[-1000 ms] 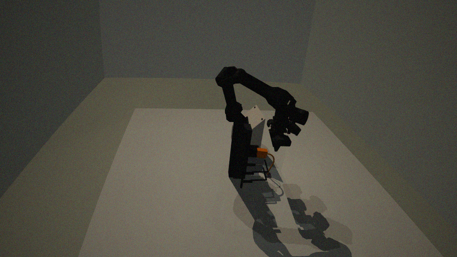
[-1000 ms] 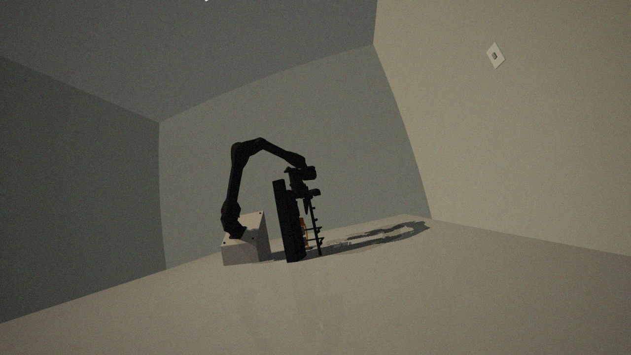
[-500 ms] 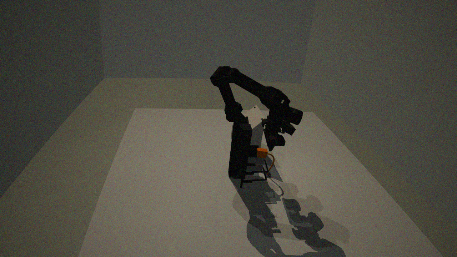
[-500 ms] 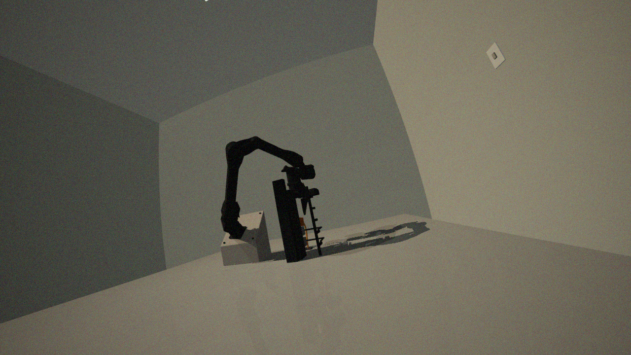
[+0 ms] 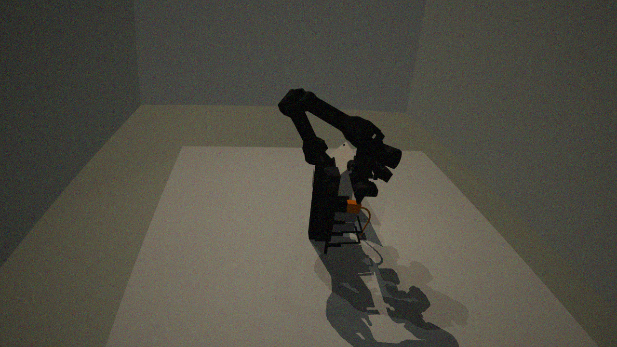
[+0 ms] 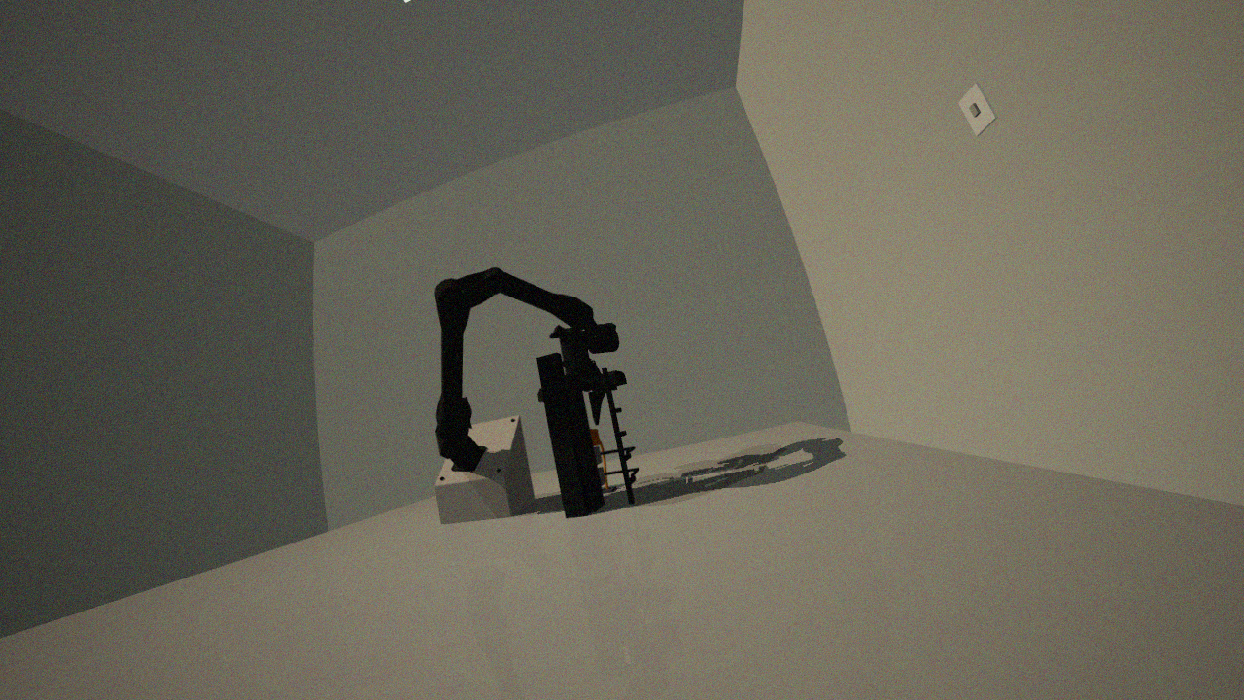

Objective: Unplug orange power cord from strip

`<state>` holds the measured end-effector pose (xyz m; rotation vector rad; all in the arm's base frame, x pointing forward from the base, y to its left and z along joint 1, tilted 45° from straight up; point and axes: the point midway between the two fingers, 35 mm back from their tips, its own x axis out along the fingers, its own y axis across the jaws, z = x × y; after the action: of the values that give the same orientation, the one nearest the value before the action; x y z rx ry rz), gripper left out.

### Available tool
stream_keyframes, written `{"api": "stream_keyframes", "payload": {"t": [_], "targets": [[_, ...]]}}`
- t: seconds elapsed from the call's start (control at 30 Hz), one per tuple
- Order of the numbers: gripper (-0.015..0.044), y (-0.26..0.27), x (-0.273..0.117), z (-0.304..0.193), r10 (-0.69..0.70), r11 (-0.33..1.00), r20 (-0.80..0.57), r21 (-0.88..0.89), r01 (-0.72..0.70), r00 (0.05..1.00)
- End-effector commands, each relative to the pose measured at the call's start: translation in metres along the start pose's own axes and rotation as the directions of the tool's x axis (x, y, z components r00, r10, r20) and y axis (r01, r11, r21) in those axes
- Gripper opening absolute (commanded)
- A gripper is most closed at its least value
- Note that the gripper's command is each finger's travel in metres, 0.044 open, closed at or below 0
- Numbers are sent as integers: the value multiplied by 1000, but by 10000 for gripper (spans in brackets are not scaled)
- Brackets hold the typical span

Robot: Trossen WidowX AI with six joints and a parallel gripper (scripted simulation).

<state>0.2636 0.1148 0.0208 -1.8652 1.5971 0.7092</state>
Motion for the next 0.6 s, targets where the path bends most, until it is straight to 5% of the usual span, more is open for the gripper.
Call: {"api": "stream_keyframes", "payload": {"t": [0.0,0.37,0.57], "targets": [[160,0,2,-2,0,1000,-3,-1,0,1000],[160,0,12,-3,0,1000,-3,-1,0,1000],[61,0,10,-2,0,1000,0,0,0,1000]]}}
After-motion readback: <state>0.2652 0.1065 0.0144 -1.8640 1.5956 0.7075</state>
